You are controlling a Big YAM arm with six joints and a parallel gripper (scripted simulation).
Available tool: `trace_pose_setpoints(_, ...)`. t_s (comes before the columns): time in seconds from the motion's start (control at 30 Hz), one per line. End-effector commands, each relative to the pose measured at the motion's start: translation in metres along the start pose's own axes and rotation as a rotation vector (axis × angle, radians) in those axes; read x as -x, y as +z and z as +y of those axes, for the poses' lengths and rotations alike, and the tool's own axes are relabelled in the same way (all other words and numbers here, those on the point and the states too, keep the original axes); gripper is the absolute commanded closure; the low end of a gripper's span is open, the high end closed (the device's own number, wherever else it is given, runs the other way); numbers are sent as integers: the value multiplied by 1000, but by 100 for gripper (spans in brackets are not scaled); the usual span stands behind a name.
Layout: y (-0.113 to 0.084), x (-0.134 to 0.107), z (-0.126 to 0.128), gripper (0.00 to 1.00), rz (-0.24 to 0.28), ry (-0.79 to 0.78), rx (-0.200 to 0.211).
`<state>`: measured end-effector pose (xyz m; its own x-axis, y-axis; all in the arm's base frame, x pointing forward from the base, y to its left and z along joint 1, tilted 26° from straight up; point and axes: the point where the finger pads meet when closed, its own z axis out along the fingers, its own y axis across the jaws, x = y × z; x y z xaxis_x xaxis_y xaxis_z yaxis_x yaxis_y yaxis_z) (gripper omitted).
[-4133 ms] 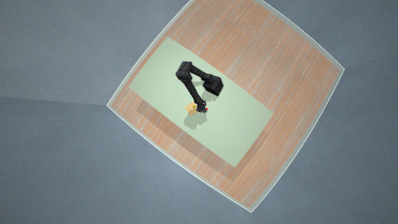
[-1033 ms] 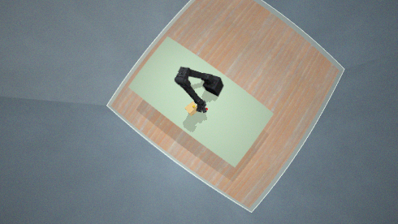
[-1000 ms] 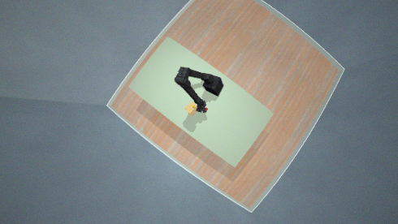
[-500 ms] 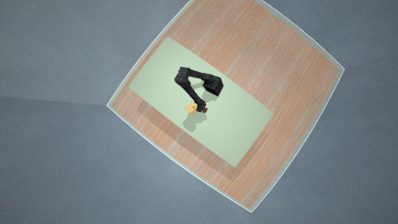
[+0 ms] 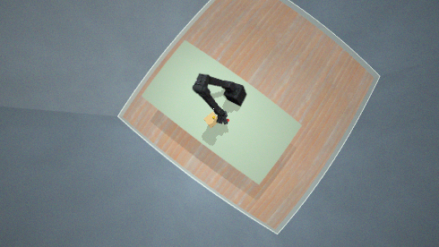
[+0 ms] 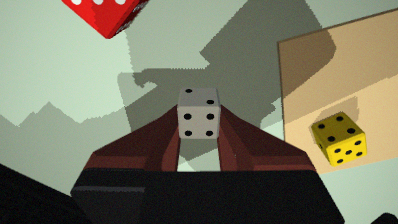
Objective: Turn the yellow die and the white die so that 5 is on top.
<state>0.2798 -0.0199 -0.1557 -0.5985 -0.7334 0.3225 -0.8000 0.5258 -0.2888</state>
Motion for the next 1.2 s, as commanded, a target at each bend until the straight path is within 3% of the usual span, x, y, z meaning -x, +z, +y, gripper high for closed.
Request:
trace_pose_setpoints(0.0, 0, 6, -9, 81, -18, 7, -17)
trace_pose_setpoints(0.9, -1, 7, -9, 81, -19, 8, -18)
trace_pose_setpoints(1.17, -34, 7, -4, 81, -21, 2, -17)
